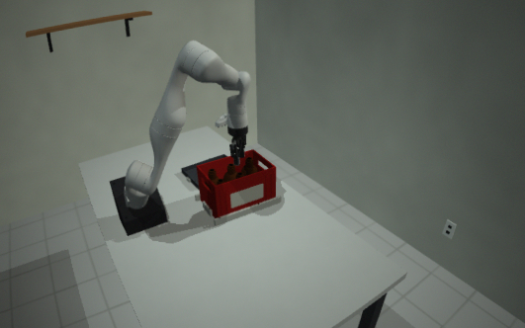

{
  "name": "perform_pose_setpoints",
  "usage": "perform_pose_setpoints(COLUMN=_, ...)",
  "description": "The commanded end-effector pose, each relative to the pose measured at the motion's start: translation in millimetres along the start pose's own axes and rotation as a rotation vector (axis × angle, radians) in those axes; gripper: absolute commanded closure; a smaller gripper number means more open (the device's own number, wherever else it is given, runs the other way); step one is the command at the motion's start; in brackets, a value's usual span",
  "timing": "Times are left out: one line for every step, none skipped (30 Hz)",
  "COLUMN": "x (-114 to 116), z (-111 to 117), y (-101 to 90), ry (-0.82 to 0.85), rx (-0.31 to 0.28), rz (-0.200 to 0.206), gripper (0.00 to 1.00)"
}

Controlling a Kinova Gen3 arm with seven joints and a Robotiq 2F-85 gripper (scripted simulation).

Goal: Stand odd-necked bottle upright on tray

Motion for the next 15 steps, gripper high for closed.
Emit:
perform_pose_setpoints(x=-0.2, z=0.2, y=3.1, ry=0.000, rx=0.001, rz=0.002, gripper=0.36)
perform_pose_setpoints(x=-0.2, z=0.2, y=4.4, ry=0.000, rx=0.001, rz=0.002, gripper=0.36)
perform_pose_setpoints(x=-0.2, z=0.2, y=5.7, ry=0.000, rx=0.001, rz=0.002, gripper=0.36)
perform_pose_setpoints(x=-0.2, z=0.2, y=7.0, ry=0.000, rx=0.001, rz=0.002, gripper=0.36)
perform_pose_setpoints(x=-0.2, z=0.2, y=8.3, ry=0.000, rx=0.001, rz=0.002, gripper=0.36)
perform_pose_setpoints(x=-0.2, z=0.2, y=9.7, ry=0.000, rx=0.001, rz=0.002, gripper=0.36)
perform_pose_setpoints(x=-0.2, z=0.2, y=11.1, ry=0.000, rx=0.001, rz=0.002, gripper=0.36)
perform_pose_setpoints(x=-0.2, z=0.2, y=12.4, ry=0.000, rx=0.001, rz=0.002, gripper=0.36)
perform_pose_setpoints(x=-0.2, z=0.2, y=13.8, ry=0.000, rx=0.001, rz=0.002, gripper=0.36)
perform_pose_setpoints(x=-0.3, z=0.2, y=15.2, ry=0.000, rx=0.001, rz=0.002, gripper=0.36)
perform_pose_setpoints(x=-0.2, z=0.2, y=16.5, ry=0.000, rx=0.001, rz=0.002, gripper=0.36)
perform_pose_setpoints(x=-0.3, z=0.2, y=17.9, ry=0.000, rx=0.001, rz=0.002, gripper=0.36)
perform_pose_setpoints(x=-0.3, z=0.2, y=17.9, ry=0.000, rx=0.001, rz=0.002, gripper=0.36)
perform_pose_setpoints(x=-0.3, z=0.2, y=17.9, ry=0.000, rx=0.001, rz=0.002, gripper=0.36)
perform_pose_setpoints(x=-0.3, z=0.2, y=19.2, ry=0.000, rx=0.001, rz=0.002, gripper=0.36)
Point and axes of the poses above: the point where the finger pads meet when closed, its own y axis out along the fingers, its own x axis across the jaws, z = x × y, the point moved 8 cm from there along -y, back along the fingers, and after that the axes turned 11 degrees about -y, right-handed, at the moved point
